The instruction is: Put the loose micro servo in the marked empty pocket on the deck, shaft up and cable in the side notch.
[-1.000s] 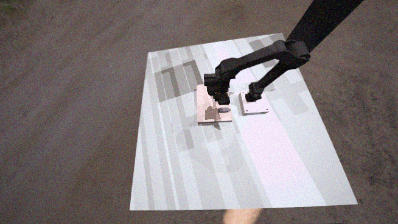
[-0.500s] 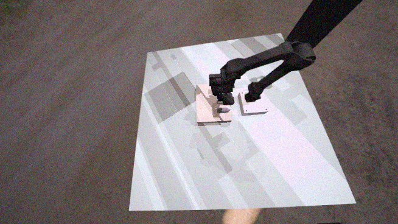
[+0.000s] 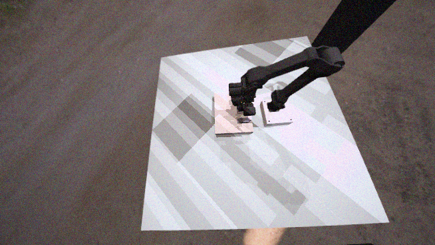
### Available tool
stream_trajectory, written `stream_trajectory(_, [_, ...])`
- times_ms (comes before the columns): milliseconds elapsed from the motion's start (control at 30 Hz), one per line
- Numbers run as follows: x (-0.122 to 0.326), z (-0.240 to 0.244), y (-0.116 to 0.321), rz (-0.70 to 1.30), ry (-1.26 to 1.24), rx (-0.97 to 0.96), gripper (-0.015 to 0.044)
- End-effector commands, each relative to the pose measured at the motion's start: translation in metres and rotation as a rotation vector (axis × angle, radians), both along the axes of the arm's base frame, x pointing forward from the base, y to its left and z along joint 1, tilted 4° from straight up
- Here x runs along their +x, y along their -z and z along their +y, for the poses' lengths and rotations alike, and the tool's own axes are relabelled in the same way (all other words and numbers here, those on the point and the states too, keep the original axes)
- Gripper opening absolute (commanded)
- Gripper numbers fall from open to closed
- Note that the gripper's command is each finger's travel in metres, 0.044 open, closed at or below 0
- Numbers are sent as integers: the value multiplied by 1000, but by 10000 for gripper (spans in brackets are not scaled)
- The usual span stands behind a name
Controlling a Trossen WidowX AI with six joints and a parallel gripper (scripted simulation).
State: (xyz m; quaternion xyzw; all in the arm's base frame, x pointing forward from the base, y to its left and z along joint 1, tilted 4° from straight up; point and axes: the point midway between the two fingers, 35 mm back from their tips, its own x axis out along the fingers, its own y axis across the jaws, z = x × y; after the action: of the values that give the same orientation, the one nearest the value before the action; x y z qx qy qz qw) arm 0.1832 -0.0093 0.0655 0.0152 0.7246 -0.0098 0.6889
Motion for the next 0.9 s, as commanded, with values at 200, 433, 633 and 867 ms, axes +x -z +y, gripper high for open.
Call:
stream_trajectory(200, [0, 1, 3, -2, 2, 3, 0])
stream_trajectory(433, [0, 1, 9, -2, 2, 3, 0])
stream_trajectory(633, [0, 1, 14, -1, 2, 3, 0])
stream_trajectory(867, [-1, 1, 19, -1, 2, 3, 0])
